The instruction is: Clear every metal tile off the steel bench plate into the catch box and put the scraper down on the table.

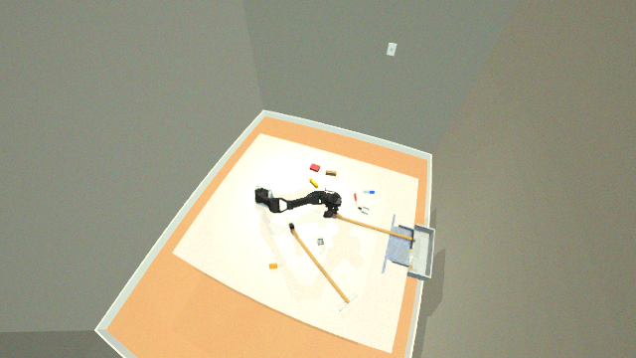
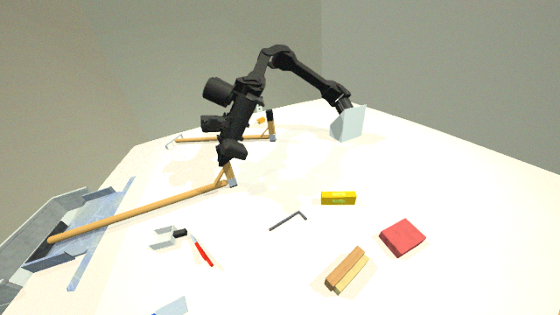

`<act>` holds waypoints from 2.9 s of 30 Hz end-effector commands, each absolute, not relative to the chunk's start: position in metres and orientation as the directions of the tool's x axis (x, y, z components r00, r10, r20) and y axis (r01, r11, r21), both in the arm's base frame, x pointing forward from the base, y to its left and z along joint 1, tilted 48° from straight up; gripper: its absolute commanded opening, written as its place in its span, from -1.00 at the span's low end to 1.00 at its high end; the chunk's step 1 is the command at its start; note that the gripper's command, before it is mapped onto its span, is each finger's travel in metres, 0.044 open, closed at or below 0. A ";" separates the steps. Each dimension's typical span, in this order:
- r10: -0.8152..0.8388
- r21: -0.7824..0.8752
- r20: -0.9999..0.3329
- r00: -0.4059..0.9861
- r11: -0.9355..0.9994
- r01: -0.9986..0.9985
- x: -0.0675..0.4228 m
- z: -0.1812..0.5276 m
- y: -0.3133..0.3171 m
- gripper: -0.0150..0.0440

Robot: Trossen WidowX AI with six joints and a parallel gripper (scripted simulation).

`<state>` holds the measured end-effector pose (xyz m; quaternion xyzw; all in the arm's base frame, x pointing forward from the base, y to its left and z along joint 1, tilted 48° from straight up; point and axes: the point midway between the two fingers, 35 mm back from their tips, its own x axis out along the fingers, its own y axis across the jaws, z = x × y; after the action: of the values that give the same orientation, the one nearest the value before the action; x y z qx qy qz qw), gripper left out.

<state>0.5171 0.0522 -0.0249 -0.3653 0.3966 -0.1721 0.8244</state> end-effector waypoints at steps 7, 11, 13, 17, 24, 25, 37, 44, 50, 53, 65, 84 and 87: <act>-0.573 -0.739 -0.527 0.628 0.674 -0.005 0.517 -0.024 0.053 -0.49; -0.571 -0.738 -0.526 0.630 0.674 -0.004 0.518 -0.023 0.053 -0.49; -0.571 -0.738 -0.526 0.630 0.675 -0.005 0.517 -0.024 0.053 -0.49; -0.571 -0.738 -0.527 0.630 0.675 -0.005 0.512 -0.024 0.055 -0.49; -0.570 -0.736 -0.528 0.630 0.676 -0.006 0.502 -0.025 0.057 -0.49; -0.569 -0.736 -0.528 0.630 0.677 -0.006 0.500 -0.025 0.058 -0.49; -0.568 -0.735 -0.531 0.629 0.678 -0.007 0.483 -0.026 0.062 -0.49; -0.567 -0.734 -0.532 0.629 0.679 -0.008 0.472 -0.027 0.064 -0.49; -0.566 -0.733 -0.533 0.629 0.680 -0.008 0.462 -0.028 0.065 -0.49; -0.566 -0.733 -0.533 0.629 0.680 -0.009 0.458 -0.028 0.066 -0.49; -0.565 -0.732 -0.534 0.629 0.682 -0.009 0.439 -0.030 0.068 -0.49; -0.563 -0.731 -0.535 0.629 0.683 -0.011 0.408 -0.033 0.070 -0.49; -0.563 -0.731 -0.535 0.630 0.683 -0.011 0.403 -0.034 0.070 -0.49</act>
<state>0.4075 0.0630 -0.0378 -0.3622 0.4046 -0.1727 0.8218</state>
